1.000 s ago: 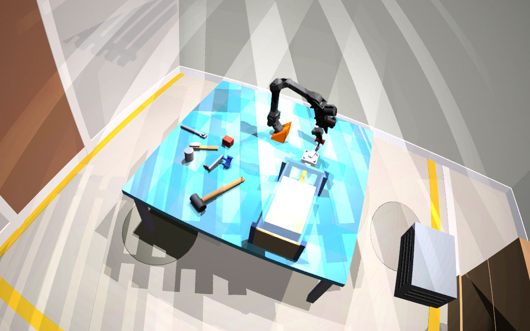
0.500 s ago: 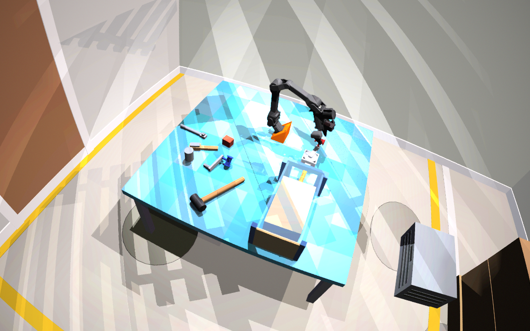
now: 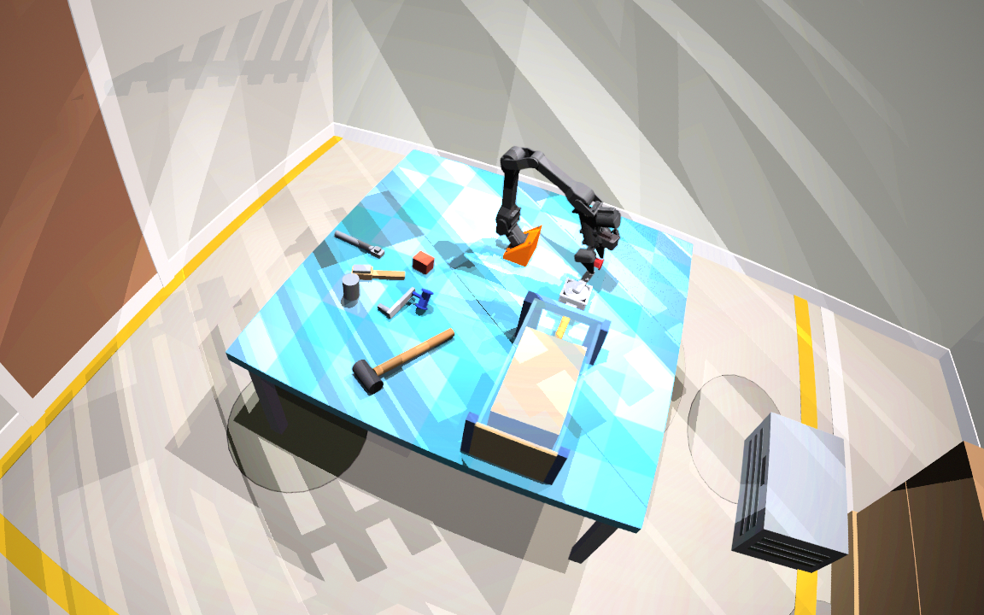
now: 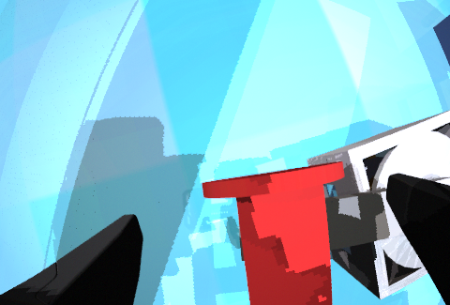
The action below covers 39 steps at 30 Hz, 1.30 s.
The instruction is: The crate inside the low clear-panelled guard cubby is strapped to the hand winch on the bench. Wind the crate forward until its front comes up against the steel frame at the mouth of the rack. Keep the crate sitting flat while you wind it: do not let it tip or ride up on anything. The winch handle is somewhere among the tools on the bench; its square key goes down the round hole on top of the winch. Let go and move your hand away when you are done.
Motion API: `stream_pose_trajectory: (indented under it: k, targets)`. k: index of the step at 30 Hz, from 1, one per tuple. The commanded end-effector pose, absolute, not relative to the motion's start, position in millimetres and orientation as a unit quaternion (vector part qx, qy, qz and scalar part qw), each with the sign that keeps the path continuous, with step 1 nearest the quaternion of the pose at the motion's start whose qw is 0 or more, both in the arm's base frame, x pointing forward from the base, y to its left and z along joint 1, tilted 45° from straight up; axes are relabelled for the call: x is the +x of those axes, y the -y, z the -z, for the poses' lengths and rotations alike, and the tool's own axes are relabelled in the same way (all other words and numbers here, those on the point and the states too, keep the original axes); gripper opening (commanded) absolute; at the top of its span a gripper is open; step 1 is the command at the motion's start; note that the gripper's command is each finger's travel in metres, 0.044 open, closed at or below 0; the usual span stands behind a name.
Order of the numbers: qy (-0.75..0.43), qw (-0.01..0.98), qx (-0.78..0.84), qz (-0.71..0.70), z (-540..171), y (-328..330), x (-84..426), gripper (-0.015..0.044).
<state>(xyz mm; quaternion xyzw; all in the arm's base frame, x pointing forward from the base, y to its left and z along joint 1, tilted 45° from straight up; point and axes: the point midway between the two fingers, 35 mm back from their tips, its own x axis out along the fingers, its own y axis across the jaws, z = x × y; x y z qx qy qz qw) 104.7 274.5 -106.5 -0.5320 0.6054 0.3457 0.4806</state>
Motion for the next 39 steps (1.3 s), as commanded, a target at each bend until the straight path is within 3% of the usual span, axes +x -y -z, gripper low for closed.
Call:
stream_pose_trajectory:
  k: [1,2,18,39]
  targets:
    - [-0.604,0.48,-0.535,-0.344,109.7,-269.7,104.9,0.044]
    - [-0.604,0.48,-0.535,-0.344,109.7,-269.7,104.9,0.044]
    - [-0.606,0.48,-0.532,-0.345,107.8,-272.6,104.4,0.002]
    - [-0.604,0.48,-0.535,-0.344,108.3,-268.2,104.3,0.0]
